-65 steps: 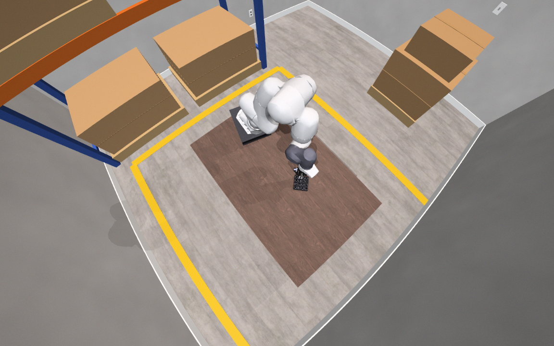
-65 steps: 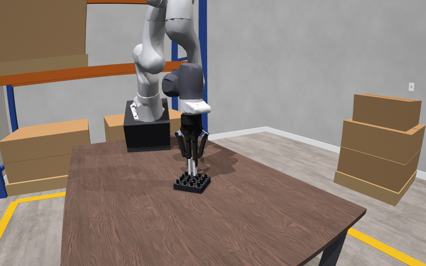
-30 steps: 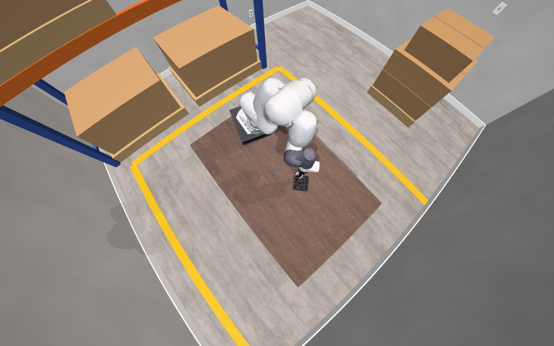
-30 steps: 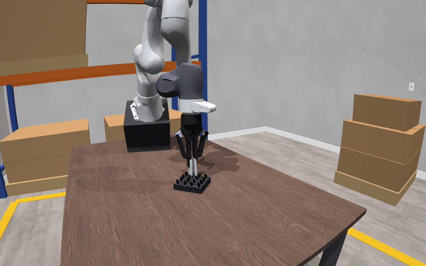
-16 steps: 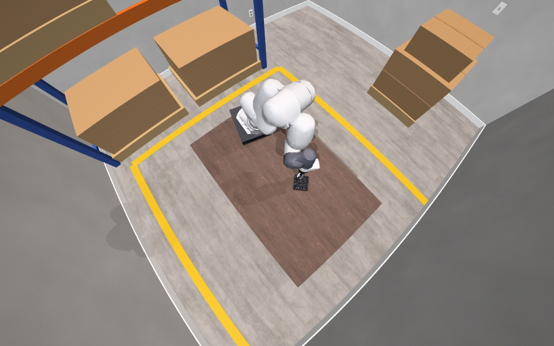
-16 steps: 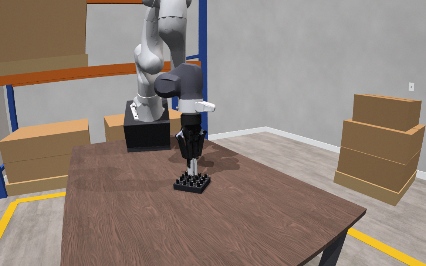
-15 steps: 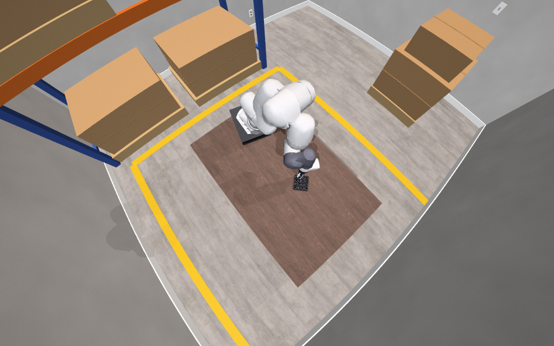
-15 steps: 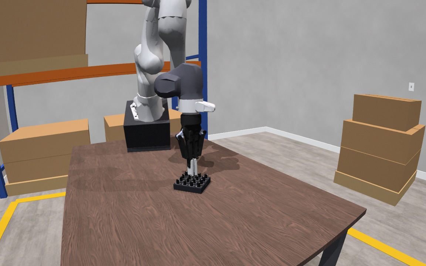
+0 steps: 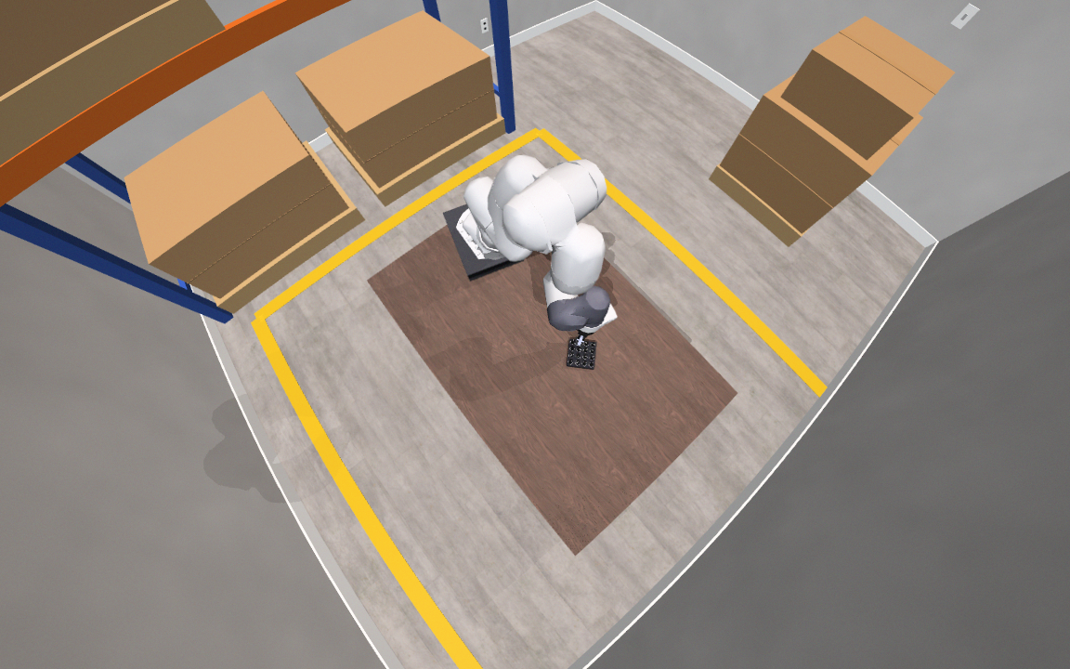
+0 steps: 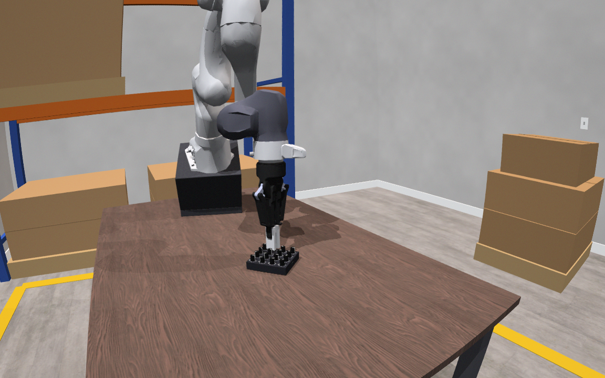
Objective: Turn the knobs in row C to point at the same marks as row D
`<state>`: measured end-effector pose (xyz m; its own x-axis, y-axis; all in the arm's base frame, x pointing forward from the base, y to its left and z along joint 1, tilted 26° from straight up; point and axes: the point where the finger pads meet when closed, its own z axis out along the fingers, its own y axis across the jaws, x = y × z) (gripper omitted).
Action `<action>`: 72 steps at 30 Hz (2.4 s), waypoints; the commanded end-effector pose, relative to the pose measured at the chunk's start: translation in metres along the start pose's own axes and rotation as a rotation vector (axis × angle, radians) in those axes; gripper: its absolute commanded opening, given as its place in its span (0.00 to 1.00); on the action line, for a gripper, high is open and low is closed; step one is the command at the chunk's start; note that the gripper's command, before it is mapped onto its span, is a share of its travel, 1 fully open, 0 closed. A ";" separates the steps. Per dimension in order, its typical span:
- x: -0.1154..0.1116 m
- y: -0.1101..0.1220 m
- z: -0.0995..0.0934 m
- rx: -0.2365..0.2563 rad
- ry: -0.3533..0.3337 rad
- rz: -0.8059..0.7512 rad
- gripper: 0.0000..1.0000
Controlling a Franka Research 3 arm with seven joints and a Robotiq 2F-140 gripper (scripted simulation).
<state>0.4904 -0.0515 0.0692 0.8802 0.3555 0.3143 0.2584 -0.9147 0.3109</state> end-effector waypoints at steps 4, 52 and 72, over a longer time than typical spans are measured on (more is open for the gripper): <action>0.003 -0.001 -0.001 0.008 0.002 -0.160 0.05; 0.003 -0.001 -0.001 0.008 0.002 -0.292 0.12; 0.003 -0.001 -0.008 0.008 0.002 -0.293 0.12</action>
<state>0.4925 -0.0469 0.0724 0.7615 0.6086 0.2228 0.5100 -0.7748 0.3736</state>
